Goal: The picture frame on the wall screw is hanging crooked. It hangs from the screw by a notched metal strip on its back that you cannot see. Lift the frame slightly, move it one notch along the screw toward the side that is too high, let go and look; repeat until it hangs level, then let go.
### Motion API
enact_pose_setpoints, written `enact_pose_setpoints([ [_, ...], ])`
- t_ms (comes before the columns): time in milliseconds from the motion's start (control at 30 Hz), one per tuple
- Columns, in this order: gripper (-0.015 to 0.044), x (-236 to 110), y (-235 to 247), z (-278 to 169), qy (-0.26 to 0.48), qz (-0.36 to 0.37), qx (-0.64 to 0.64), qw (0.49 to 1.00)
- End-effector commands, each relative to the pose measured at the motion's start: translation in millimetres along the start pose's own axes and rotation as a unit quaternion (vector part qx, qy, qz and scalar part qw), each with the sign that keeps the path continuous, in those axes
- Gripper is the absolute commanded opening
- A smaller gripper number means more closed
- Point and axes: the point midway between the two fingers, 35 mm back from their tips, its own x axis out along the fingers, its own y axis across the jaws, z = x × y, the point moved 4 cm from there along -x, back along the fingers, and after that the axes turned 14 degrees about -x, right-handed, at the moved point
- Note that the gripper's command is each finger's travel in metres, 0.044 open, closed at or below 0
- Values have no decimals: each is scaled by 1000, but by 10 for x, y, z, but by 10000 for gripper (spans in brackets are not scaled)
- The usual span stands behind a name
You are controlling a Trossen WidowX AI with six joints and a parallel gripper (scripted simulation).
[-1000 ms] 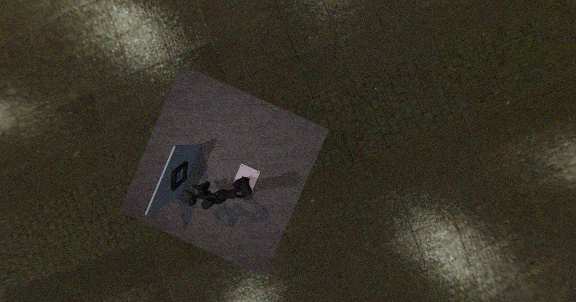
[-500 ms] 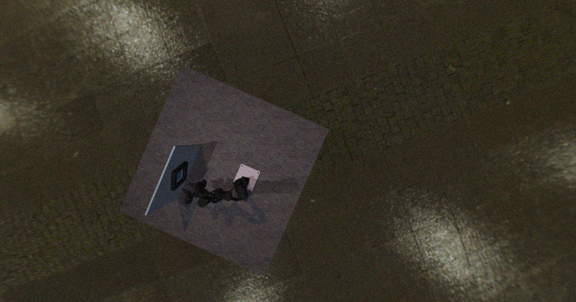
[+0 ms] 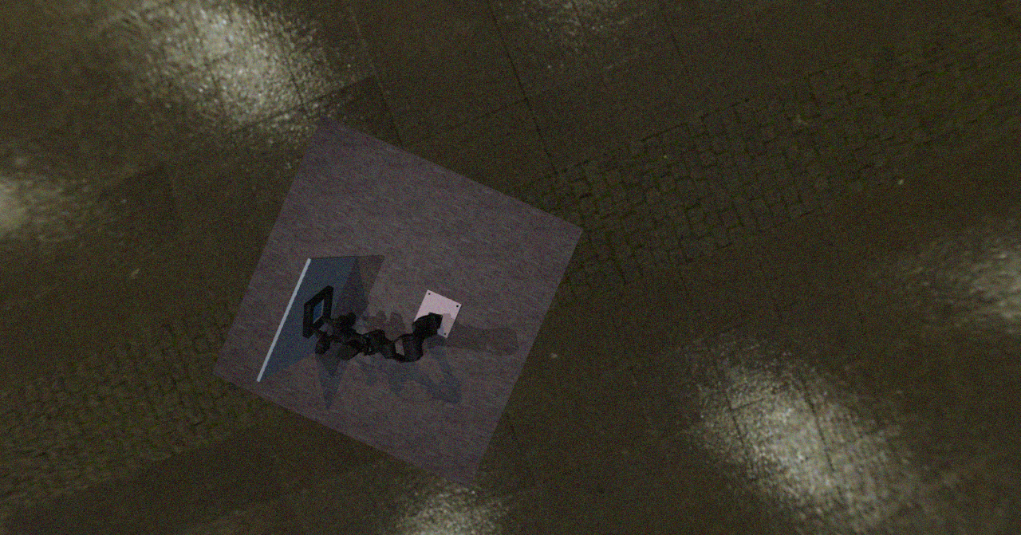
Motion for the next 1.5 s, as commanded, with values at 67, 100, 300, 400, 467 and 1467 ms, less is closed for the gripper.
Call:
enact_pose_setpoints([
  [67, 260, 11, 15, 3, 1, 3, 2, 1000],
  [100, 260, 11, 15, 3, 1, 3, 2, 1000],
  [300, 260, 35, 18, 3, 1, 4, 2, 1000],
  [400, 260, 77, 22, 3, 0, 4, 2, 1000],
  [467, 260, 109, 24, 3, 0, 4, 2, 1000],
  [1467, 260, 408, 23, 9, -1, 5, 2, 1000],
])
